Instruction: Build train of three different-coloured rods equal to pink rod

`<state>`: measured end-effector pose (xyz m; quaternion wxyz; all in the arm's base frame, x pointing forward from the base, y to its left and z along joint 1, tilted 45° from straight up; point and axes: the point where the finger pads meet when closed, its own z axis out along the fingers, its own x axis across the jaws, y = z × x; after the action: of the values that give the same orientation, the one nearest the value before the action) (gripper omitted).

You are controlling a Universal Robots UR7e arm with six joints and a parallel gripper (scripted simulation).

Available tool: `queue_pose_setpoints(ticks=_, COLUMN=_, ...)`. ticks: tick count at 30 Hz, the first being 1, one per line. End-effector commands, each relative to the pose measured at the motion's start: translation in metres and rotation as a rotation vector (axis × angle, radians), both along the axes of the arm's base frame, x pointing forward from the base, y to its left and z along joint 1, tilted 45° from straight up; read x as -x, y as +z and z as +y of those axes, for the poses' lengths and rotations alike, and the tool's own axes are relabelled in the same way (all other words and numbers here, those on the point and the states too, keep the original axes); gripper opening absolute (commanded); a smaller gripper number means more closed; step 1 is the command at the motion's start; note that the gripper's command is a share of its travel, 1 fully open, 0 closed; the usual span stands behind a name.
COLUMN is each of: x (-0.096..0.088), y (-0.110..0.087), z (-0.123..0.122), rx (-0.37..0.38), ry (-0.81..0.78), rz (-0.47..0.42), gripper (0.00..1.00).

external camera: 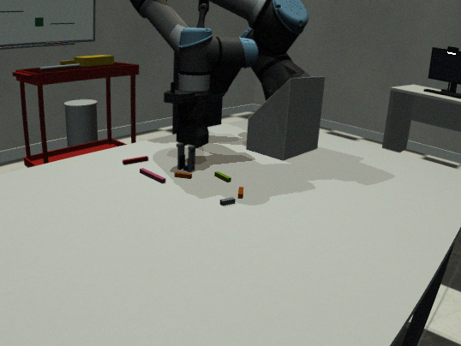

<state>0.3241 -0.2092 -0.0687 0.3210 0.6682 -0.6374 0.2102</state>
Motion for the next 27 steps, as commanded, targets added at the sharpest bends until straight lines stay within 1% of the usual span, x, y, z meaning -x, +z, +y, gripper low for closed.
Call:
queue_pose_setpoints(ticks=1, x=0.000, y=0.000, z=0.000, rx=0.000, ry=0.001, rz=-0.001, gripper=0.54)
queue_pose_setpoints(ticks=15, x=-0.001, y=0.002, z=0.002, rx=0.000, ry=0.001, rz=-0.001, gripper=0.54)
queue_pose_setpoints(ticks=23, x=-0.002, y=0.008, z=0.008, rx=0.000, ry=0.001, rz=-0.001, gripper=0.54)
queue_pose_setpoints(ticks=27, x=-0.003, y=0.015, z=0.015, rx=0.000, ry=0.001, rz=-0.001, gripper=0.54)
